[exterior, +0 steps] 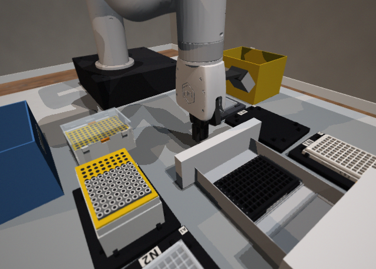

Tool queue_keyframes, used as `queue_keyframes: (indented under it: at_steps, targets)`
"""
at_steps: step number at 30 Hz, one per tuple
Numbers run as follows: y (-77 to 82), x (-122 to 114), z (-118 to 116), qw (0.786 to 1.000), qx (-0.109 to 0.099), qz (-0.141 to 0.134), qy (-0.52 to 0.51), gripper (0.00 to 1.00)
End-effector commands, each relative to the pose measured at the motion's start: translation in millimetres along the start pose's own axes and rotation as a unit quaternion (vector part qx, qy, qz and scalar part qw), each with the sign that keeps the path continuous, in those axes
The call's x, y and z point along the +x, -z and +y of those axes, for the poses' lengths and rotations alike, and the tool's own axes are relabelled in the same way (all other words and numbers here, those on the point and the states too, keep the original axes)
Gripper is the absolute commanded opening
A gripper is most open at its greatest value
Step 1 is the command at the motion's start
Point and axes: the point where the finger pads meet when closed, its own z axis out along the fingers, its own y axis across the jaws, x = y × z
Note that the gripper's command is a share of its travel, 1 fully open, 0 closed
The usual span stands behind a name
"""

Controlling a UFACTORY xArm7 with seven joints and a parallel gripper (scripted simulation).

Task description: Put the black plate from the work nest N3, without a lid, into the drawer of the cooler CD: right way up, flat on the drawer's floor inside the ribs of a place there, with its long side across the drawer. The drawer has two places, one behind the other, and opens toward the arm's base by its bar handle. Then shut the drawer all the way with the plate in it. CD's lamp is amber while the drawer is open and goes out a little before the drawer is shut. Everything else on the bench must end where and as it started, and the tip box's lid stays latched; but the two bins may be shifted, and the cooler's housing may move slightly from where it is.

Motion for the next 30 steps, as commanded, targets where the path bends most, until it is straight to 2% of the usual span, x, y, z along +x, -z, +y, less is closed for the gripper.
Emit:
queue_keyframes:
  at_steps: [1,30]
  targets:
    - [1.1,0,9,1.0,-0.002,0.0,0.0,0.0]
    - [1.3,0,45,1.0,-0.002,0.0,0.0,0.0]
